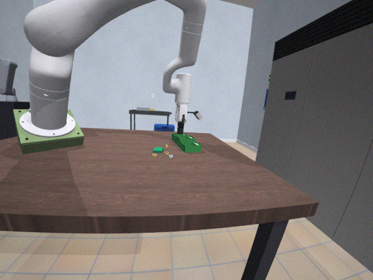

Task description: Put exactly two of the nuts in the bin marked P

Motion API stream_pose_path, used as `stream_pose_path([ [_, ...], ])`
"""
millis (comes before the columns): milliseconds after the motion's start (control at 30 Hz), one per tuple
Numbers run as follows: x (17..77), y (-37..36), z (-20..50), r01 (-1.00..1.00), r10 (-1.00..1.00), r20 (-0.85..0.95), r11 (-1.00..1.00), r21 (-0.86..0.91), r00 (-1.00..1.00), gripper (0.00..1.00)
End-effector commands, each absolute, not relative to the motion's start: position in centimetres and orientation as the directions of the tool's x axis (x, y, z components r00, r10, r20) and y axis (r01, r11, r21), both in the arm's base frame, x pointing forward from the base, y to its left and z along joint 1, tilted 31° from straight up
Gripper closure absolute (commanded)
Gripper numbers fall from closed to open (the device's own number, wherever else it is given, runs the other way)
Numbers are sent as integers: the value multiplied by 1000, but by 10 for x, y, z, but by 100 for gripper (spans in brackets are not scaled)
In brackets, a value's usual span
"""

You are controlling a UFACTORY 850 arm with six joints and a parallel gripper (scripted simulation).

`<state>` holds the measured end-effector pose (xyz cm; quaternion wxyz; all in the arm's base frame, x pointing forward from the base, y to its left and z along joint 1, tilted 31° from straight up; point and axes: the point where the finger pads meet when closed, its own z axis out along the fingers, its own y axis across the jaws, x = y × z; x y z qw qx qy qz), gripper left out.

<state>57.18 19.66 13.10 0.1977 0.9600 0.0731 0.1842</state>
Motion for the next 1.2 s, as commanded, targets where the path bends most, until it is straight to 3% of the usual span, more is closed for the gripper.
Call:
stream_pose_path([
  [0, 577, 193, 121, 67, 213, 327, -911, 406, 921, 93],
  [1167, 584, 187, 107, 67, 213, 327, -911, 406, 921, 93],
])
